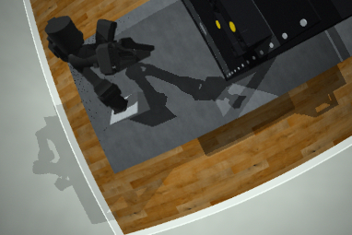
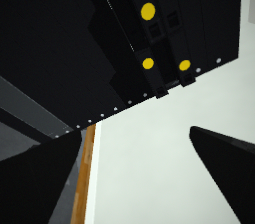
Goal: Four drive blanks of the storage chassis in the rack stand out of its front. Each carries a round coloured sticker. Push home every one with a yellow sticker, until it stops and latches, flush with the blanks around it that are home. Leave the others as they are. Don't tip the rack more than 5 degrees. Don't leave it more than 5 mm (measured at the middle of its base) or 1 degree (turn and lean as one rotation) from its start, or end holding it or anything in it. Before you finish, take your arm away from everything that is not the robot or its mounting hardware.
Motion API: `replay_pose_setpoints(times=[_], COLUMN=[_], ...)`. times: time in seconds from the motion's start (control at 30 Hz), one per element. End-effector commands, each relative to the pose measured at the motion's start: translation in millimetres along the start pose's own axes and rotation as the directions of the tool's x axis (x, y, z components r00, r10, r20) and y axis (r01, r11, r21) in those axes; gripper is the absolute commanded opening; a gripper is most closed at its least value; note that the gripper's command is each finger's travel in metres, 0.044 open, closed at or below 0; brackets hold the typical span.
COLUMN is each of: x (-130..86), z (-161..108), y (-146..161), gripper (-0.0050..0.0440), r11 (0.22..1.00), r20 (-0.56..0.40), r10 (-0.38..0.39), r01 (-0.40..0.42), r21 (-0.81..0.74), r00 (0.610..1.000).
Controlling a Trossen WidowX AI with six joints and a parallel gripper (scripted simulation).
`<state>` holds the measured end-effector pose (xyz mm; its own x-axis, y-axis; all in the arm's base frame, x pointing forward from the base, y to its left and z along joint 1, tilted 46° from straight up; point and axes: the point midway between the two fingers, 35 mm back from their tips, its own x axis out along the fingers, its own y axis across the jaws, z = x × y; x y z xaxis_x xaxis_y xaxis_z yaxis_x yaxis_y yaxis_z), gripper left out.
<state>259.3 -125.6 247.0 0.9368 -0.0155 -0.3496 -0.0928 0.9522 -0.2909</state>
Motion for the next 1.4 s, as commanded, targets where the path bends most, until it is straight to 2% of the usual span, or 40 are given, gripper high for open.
replay_pose_setpoints(times=[0.0,0.23,0.47,0.97,1.37], x=[0.0,-4.2,-7.1,-10.3,-11.7], z=[1.2,3.7,5.5,8.0,8.8], y=[-10.8,-30.0,-43.0,-56.6,-61.2], gripper=[0.044,0.044,0.044,0.044,0.044], r11=[0.997,0.977,0.951,0.914,0.896], r20=[0.079,0.202,0.283,0.365,0.394], r10=[0.008,0.008,0.017,0.037,0.048], r01=[-0.002,0.036,0.071,0.117,0.134], r21=[-0.073,-0.212,-0.301,-0.389,-0.423], r00=[0.997,0.979,0.959,0.93,0.918])
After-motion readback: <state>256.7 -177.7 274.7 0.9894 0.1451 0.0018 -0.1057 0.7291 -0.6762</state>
